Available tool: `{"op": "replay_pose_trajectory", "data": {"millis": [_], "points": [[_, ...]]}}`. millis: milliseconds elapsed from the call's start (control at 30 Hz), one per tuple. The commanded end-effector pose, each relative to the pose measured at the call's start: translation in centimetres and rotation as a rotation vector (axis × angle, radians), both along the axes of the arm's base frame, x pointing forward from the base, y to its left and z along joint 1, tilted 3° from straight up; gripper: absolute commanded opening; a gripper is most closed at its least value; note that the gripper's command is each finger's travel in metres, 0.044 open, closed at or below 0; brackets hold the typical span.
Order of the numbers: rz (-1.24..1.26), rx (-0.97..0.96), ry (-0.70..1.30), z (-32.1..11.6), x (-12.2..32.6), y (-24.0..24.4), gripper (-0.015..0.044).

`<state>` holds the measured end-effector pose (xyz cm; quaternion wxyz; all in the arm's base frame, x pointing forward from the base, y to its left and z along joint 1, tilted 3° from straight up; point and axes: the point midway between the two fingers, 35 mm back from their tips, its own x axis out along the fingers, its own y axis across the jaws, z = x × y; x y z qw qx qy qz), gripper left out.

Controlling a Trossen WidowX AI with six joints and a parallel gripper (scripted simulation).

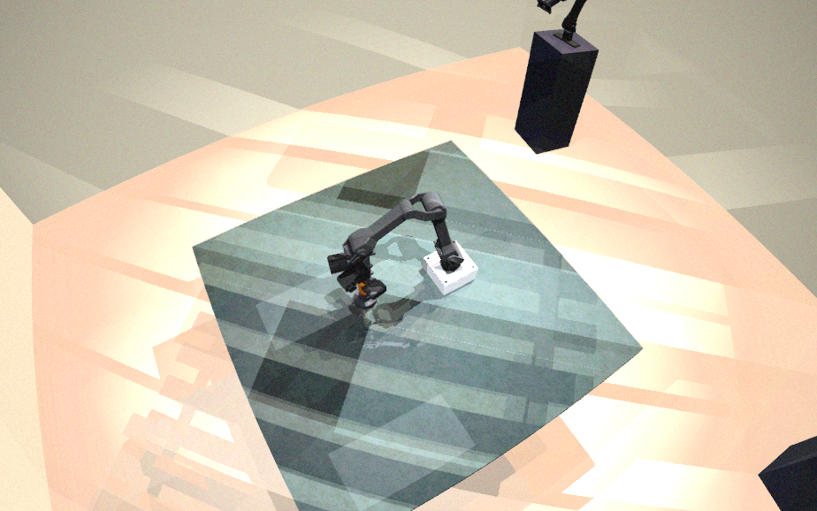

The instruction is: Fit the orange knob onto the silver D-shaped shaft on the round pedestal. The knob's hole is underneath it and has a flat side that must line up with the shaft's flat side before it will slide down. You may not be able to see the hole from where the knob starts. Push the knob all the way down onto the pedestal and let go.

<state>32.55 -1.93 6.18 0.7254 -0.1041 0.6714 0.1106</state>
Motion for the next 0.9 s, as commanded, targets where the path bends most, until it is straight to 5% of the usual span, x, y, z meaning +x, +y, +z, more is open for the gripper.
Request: {"op": "replay_pose_trajectory", "data": {"millis": [0, 867], "points": [[0.005, 0.0, -0.001, 0.06, 0.03, 0.01, 0.0], [0.214, -0.015, -0.005, -0.02, 0.03, 0.02, 0.0]]}}
